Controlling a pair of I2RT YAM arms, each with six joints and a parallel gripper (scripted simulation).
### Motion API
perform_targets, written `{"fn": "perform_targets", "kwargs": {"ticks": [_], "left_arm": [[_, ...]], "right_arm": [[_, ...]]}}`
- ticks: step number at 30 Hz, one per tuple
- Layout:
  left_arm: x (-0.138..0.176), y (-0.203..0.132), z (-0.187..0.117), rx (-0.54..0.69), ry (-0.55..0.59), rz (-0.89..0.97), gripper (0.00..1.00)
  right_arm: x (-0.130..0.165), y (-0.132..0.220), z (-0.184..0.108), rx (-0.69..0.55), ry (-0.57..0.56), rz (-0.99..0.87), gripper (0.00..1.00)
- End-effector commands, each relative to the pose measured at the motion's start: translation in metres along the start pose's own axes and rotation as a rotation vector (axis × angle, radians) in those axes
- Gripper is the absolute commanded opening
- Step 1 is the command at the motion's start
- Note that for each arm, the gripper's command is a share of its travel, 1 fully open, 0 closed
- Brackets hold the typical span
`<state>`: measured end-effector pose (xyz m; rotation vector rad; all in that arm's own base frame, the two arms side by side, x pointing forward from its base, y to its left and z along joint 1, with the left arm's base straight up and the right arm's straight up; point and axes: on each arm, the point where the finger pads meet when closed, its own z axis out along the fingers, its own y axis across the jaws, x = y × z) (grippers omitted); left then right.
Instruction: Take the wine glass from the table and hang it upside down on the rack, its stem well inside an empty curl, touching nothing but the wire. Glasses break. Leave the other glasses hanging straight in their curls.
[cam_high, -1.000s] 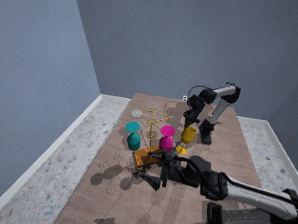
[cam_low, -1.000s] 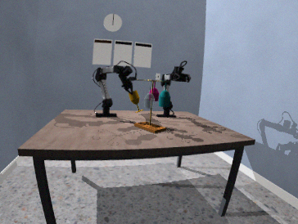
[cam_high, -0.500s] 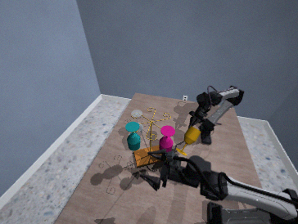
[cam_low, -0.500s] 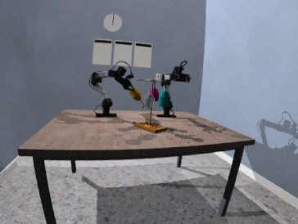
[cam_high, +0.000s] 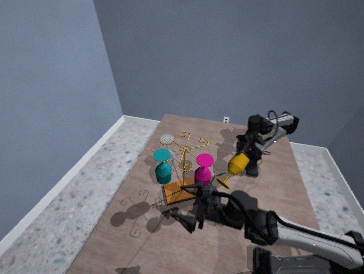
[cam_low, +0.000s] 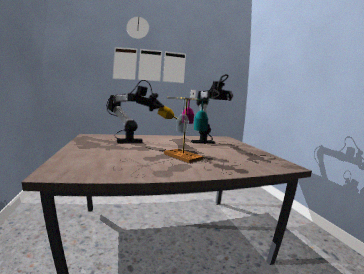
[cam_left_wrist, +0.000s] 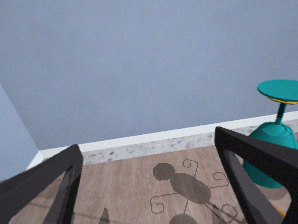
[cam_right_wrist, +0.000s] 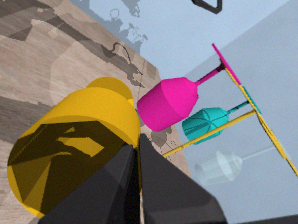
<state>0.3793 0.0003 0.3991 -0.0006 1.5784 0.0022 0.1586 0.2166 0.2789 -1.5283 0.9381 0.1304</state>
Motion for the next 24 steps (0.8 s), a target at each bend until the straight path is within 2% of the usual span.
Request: {"fn": "perform_targets", "kwargs": {"ticks": [1, 4, 7, 10, 12, 14, 15, 17, 24], "left_arm": [[0.008, -0.001, -0.002, 0.002, 0.021, 0.004, 1.0], [0.008, -0.001, -0.002, 0.002, 0.021, 0.004, 1.0], [0.008, -0.001, -0.002, 0.002, 0.021, 0.004, 1.0], [0.008, -0.001, -0.002, 0.002, 0.021, 0.004, 1.0], [0.008, -0.001, -0.002, 0.002, 0.021, 0.004, 1.0], [0.008, -0.001, -0.002, 0.002, 0.021, 0.004, 1.0], [0.008, -0.001, -0.002, 0.002, 0.021, 0.004, 1.0], [0.008, -0.001, -0.002, 0.002, 0.021, 0.004, 1.0], [0.008, -0.001, -0.002, 0.002, 0.021, 0.004, 1.0]], "right_arm": [[-0.029, -0.01, -0.008, 0.116, -0.199, -0.267, 0.0], [-0.045, -0.004, -0.021, 0.166, -0.232, -0.398, 0.0], [-0.037, 0.002, -0.018, 0.196, -0.276, -0.456, 0.0], [-0.052, 0.009, -0.032, 0.283, -0.339, -0.645, 0.0], [-0.052, 0.009, -0.032, 0.283, -0.339, -0.645, 0.0], [-0.054, 0.013, -0.035, 0.352, -0.38, -0.792, 0.0], [-0.048, 0.006, -0.028, 0.337, -0.377, -0.75, 0.0], [-0.041, 0.014, -0.025, 0.266, -0.363, -0.605, 0.0], [-0.029, 0.002, -0.02, 0.26, -0.411, -0.626, 0.0]]}}
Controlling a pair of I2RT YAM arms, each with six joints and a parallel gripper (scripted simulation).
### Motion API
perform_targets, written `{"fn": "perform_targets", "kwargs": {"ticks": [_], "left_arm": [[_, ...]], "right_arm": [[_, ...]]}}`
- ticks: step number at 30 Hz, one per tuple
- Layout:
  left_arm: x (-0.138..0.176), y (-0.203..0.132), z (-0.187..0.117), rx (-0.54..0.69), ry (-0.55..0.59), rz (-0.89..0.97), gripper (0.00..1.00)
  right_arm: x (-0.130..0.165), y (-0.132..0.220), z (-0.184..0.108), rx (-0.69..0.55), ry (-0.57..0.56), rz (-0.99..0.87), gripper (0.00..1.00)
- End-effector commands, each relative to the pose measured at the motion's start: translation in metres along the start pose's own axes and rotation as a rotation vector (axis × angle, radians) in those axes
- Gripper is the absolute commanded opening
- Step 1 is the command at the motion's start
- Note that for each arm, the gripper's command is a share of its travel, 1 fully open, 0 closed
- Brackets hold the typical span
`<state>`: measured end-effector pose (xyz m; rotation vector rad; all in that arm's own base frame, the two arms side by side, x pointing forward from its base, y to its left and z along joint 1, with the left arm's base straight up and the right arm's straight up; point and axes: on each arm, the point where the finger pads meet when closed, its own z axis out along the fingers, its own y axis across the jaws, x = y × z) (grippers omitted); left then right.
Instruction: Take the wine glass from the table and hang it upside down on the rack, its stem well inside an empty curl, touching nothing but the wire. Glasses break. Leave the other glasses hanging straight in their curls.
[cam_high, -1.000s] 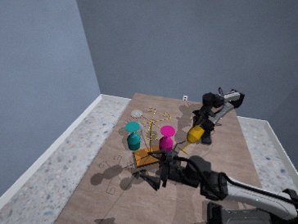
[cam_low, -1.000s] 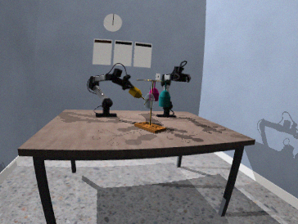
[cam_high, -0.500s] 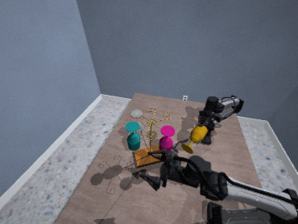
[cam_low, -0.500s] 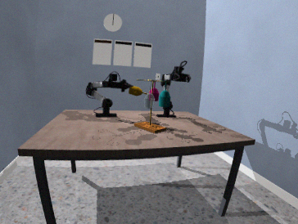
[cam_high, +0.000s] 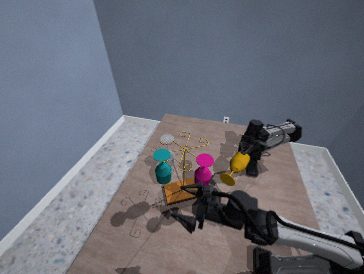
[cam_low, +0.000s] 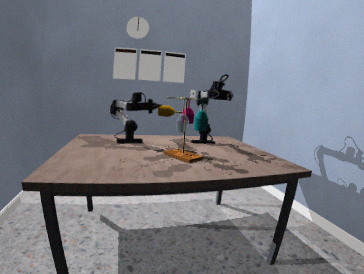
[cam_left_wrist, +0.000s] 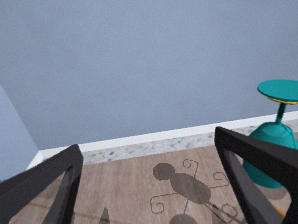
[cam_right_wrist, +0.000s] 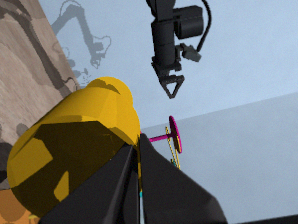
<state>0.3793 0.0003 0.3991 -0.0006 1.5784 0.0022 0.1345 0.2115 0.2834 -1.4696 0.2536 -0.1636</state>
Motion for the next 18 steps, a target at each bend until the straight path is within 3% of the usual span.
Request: {"fn": "perform_targets", "kwargs": {"ticks": [1, 17, 18], "left_arm": [[0.008, -0.001, -0.002, 0.002, 0.021, 0.004, 1.0], [0.008, -0.001, -0.002, 0.002, 0.021, 0.004, 1.0], [0.008, -0.001, -0.002, 0.002, 0.021, 0.004, 1.0]], "right_arm": [[-0.006, -0.014, 0.001, 0.067, -0.106, -0.041, 0.0], [0.031, -0.004, 0.001, 0.039, -0.045, -0.003, 0.0], [0.031, -0.017, 0.003, 0.061, -0.031, -0.024, 0.0]]}}
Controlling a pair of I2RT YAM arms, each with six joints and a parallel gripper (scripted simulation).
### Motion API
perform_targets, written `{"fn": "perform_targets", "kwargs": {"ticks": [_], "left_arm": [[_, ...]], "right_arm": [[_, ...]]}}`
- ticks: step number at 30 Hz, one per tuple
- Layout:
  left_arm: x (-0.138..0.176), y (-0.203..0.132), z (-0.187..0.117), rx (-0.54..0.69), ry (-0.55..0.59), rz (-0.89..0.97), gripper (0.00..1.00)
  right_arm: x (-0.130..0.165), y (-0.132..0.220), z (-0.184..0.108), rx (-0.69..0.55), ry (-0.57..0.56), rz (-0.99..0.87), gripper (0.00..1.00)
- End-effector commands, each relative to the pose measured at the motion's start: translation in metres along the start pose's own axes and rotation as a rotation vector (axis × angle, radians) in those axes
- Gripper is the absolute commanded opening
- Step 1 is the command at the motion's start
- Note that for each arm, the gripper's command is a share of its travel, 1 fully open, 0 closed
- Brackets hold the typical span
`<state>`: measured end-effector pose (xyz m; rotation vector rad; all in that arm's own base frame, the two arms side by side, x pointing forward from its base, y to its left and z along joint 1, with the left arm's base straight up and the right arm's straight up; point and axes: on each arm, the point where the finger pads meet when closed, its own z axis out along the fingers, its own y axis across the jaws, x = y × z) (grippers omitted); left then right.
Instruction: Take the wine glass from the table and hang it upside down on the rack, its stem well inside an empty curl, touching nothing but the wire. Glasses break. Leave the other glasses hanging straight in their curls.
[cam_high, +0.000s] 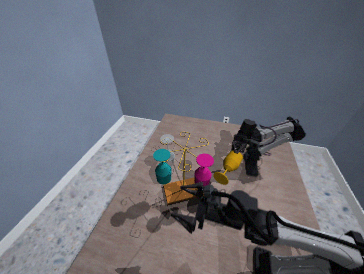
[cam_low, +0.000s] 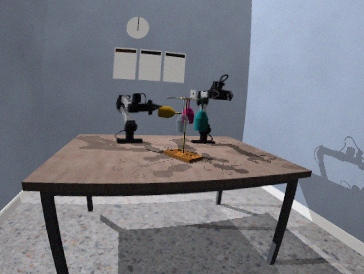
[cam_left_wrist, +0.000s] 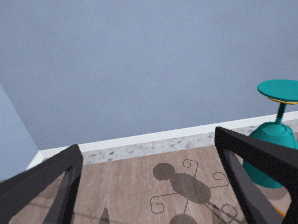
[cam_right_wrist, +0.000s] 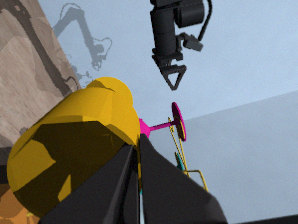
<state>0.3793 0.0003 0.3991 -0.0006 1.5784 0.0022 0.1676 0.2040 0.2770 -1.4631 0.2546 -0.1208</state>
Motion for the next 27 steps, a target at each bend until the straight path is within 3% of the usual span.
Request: {"fn": "perform_targets", "kwargs": {"ticks": [1, 21, 22, 27], "left_arm": [[0.008, -0.001, -0.002, 0.002, 0.021, 0.004, 1.0], [0.008, -0.001, -0.002, 0.002, 0.021, 0.004, 1.0], [0.008, -0.001, -0.002, 0.002, 0.021, 0.004, 0.15], [0.008, -0.001, -0.002, 0.002, 0.021, 0.003, 0.15]], "right_arm": [[-0.004, -0.023, 0.002, 0.059, -0.006, -0.057, 0.0], [-0.006, -0.03, 0.003, 0.07, -0.001, -0.106, 0.0], [-0.005, -0.028, 0.002, 0.067, 0.004, -0.101, 0.0], [-0.005, -0.029, 0.003, 0.068, 0.001, -0.103, 0.0]]}}
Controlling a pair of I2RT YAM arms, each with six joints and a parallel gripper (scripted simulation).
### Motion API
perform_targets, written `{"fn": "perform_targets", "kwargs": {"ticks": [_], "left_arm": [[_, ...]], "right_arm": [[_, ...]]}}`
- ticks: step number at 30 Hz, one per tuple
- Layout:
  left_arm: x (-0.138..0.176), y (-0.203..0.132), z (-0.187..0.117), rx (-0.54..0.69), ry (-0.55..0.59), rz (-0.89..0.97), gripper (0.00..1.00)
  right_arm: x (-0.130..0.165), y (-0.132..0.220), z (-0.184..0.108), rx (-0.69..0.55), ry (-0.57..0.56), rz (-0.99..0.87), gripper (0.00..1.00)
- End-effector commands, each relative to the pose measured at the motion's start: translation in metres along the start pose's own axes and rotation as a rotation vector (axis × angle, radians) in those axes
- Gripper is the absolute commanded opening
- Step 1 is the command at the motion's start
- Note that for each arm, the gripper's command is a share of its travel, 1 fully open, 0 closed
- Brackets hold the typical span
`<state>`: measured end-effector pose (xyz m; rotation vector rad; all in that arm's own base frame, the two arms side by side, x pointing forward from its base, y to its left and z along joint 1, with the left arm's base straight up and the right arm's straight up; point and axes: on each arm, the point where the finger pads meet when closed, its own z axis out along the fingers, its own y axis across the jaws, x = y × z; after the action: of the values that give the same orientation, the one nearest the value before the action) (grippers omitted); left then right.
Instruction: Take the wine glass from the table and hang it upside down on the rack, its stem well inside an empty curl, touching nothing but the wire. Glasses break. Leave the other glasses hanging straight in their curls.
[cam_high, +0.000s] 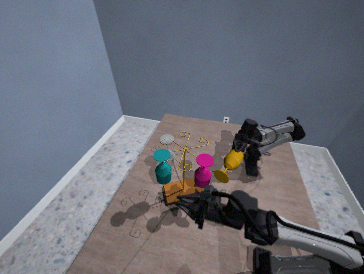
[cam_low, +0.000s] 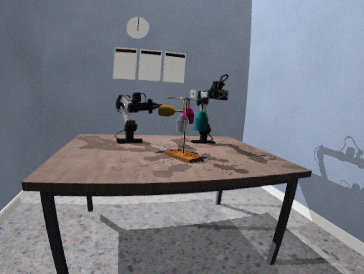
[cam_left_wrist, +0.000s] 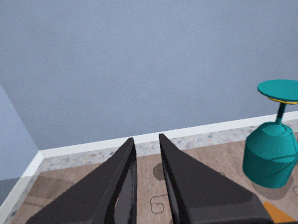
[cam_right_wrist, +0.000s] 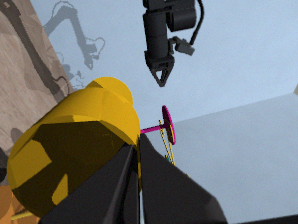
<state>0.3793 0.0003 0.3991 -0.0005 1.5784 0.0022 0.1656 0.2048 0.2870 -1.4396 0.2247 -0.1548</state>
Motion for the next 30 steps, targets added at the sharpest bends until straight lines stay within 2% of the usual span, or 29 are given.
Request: {"fn": "perform_targets", "kwargs": {"ticks": [1, 7, 9, 11, 12, 13, 26, 30], "left_arm": [[0.008, -0.001, -0.002, 0.002, 0.021, 0.003, 0.15], [0.014, -0.007, 0.001, 0.009, 0.044, -0.016, 0.15], [0.001, -0.011, -0.002, 0.006, 0.032, -0.036, 0.15], [0.001, -0.011, -0.002, 0.006, 0.032, -0.036, 0.15], [0.012, -0.015, -0.002, 0.006, 0.062, -0.043, 0.15], [0.008, -0.019, -0.002, 0.009, 0.066, -0.056, 0.15], [0.051, -0.099, -0.028, 0.078, 0.287, -0.13, 0.15], [0.054, -0.109, -0.034, 0.094, 0.304, -0.129, 0.15]], "right_arm": [[-0.002, -0.02, 0.002, 0.039, 0.001, -0.065, 0.0], [-0.002, -0.02, 0.002, 0.039, 0.001, -0.065, 0.0], [-0.002, -0.02, 0.002, 0.039, 0.001, -0.065, 0.0], [-0.002, -0.02, 0.002, 0.039, 0.001, -0.065, 0.0], [-0.002, -0.02, 0.002, 0.039, 0.001, -0.065, 0.0], [-0.002, -0.02, 0.002, 0.039, 0.001, -0.065, 0.0], [-0.002, -0.02, 0.002, 0.039, 0.001, -0.065, 0.0], [-0.002, -0.02, 0.002, 0.039, 0.001, -0.065, 0.0]]}}
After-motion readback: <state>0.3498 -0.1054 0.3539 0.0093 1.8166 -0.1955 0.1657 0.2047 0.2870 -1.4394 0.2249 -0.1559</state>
